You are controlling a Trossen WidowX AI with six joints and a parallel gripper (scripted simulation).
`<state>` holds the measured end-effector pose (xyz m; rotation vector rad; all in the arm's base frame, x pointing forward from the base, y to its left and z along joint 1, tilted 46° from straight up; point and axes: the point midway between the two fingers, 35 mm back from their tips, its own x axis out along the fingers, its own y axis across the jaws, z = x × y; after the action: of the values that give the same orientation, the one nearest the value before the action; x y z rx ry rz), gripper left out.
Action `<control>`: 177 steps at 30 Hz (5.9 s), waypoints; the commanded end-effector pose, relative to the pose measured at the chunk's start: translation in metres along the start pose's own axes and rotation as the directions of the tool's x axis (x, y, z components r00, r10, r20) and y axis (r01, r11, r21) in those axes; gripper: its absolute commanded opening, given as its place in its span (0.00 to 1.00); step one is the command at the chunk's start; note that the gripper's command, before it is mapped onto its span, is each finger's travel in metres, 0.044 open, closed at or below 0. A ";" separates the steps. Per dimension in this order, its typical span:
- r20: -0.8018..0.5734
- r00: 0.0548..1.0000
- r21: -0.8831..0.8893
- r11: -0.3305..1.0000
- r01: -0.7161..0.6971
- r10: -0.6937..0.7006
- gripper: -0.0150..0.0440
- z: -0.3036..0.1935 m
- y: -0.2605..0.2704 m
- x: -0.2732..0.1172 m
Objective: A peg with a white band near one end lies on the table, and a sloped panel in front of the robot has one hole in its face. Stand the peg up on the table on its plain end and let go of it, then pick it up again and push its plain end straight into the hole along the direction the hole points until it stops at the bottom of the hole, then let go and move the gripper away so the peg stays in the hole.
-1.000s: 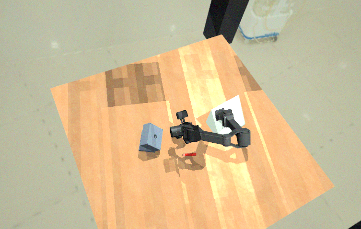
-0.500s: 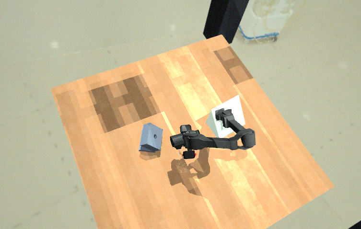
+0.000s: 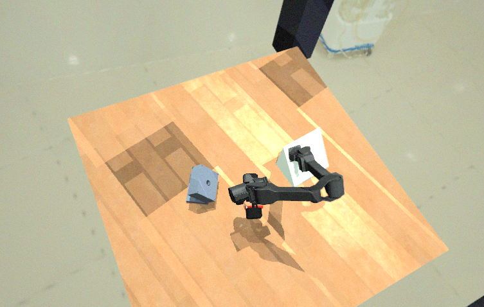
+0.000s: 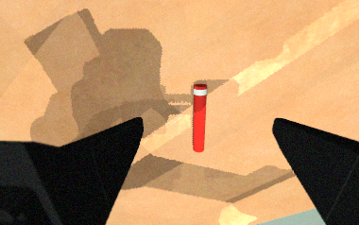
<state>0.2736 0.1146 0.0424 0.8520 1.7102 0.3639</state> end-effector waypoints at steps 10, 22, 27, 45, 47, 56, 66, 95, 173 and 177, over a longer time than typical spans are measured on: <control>-0.004 1.000 0.006 1.000 -0.001 0.002 1.00 0.001 0.000 0.020; -0.004 1.000 0.006 1.000 -0.003 0.003 1.00 0.001 0.001 0.040; -0.004 1.000 0.007 1.000 -0.005 0.005 1.00 0.000 0.001 0.048; -0.006 1.000 0.008 1.000 -0.011 0.011 0.87 -0.002 0.001 0.070; -0.006 1.000 0.008 1.000 -0.011 0.011 0.78 -0.002 0.001 0.070; -0.006 1.000 0.008 1.000 -0.011 0.011 0.44 -0.002 0.001 0.070; -0.006 1.000 0.008 1.000 -0.011 0.011 0.43 -0.002 0.001 0.070; 0.134 0.991 0.004 1.000 -0.007 0.007 0.34 -0.007 0.001 0.060; 0.724 0.690 0.009 1.000 -0.010 0.000 0.34 -0.049 0.001 0.031; 0.748 0.664 0.010 1.000 -0.010 0.000 0.34 -0.052 0.001 0.030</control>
<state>0.2253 0.1476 0.0385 0.8519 0.9525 -0.0040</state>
